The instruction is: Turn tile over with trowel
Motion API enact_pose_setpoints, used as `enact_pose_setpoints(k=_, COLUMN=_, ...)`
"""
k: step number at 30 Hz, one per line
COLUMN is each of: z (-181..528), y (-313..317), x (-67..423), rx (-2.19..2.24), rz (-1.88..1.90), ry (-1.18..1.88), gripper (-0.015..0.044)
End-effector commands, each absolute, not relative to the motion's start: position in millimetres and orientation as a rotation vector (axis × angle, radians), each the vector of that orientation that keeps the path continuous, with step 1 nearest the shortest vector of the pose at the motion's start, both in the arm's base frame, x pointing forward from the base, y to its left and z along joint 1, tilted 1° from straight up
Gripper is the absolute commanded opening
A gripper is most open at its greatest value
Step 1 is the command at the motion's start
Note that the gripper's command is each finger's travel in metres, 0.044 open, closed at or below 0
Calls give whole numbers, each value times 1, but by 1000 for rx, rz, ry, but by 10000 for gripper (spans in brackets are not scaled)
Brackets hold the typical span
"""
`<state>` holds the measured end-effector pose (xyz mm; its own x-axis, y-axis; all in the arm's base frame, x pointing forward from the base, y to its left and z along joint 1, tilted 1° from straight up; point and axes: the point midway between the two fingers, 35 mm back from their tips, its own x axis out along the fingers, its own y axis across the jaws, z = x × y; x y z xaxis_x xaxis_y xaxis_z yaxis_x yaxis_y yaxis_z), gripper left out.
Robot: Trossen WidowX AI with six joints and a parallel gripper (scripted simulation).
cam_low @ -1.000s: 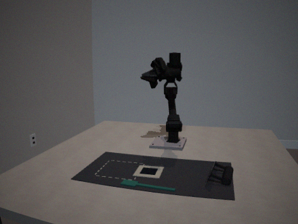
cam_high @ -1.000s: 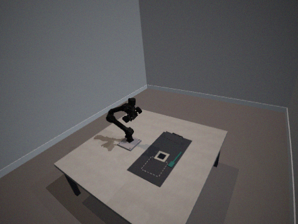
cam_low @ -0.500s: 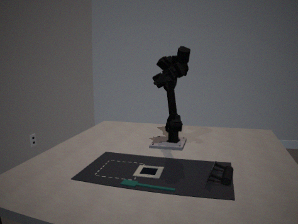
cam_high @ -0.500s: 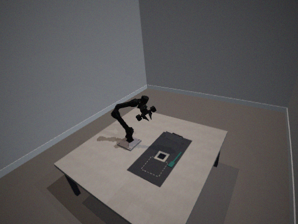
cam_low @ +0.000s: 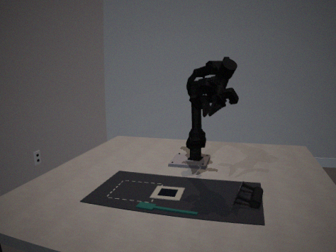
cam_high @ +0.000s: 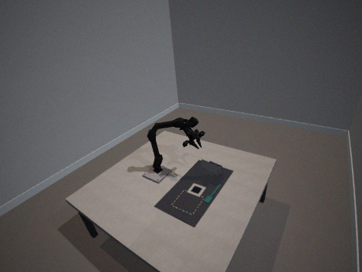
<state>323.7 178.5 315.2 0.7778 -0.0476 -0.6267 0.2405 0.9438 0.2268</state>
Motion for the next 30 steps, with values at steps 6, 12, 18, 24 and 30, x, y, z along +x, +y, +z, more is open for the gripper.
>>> enact_pose_setpoints(k=6, z=263, y=251, x=323, rx=179, rz=-46, ry=899, gripper=100)
enact_pose_setpoints(k=12, z=225, y=294, x=314, rx=105, rz=11, ry=1057, gripper=100)
enact_pose_setpoints(k=18, z=182, y=338, x=297, rx=44, rz=54, ry=1244, gripper=100)
enact_pose_setpoints(k=24, z=141, y=370, x=274, rx=-15, rz=81, ry=1419, gripper=100)
enact_pose_setpoints(k=30, z=115, y=389, x=256, rx=-30, rz=70, ry=1535, gripper=100)
